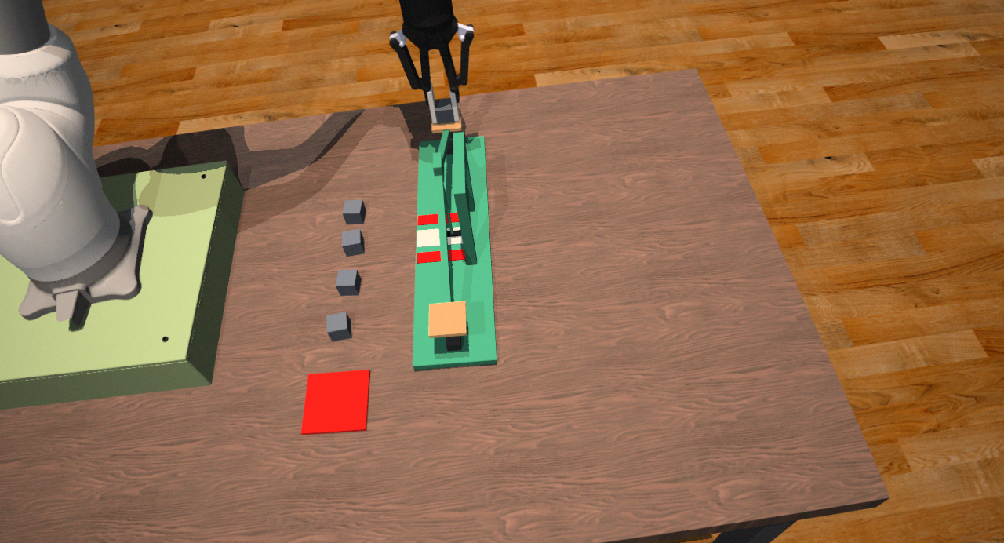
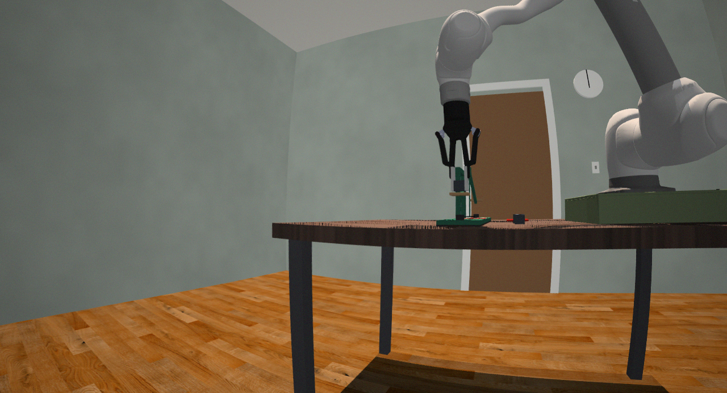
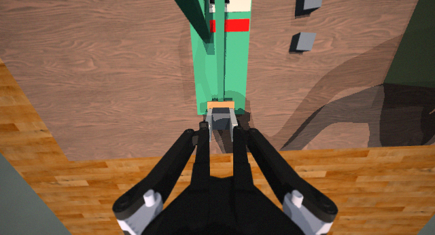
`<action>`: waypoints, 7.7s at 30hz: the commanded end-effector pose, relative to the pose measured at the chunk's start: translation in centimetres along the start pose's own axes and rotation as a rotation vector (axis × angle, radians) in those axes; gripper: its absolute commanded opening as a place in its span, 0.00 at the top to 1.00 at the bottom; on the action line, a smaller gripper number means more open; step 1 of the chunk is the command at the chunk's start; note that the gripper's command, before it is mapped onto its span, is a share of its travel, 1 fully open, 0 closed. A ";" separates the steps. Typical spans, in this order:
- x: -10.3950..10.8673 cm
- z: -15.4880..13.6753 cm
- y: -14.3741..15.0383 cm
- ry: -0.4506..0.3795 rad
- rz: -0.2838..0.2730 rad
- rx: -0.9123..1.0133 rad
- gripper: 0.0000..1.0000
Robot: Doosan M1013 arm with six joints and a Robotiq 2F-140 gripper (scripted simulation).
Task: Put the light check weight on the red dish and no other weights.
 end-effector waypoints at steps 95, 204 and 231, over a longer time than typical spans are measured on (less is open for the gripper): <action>-4.1 2.3 0.2 0.000 0.000 0.000 0.76; 4.4 2.6 0.2 0.000 0.000 0.000 0.00; 0.6 9.7 14.0 0.000 0.000 -0.064 0.00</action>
Point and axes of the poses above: the point where the finger pads meet when closed, its own x axis back along the fingers, its own y axis across the jaws, z = x × y, the point moved 3 cm from there along x, back along the fingers, and after that the axes turned 5 degrees about x, right-handed, at the moved point
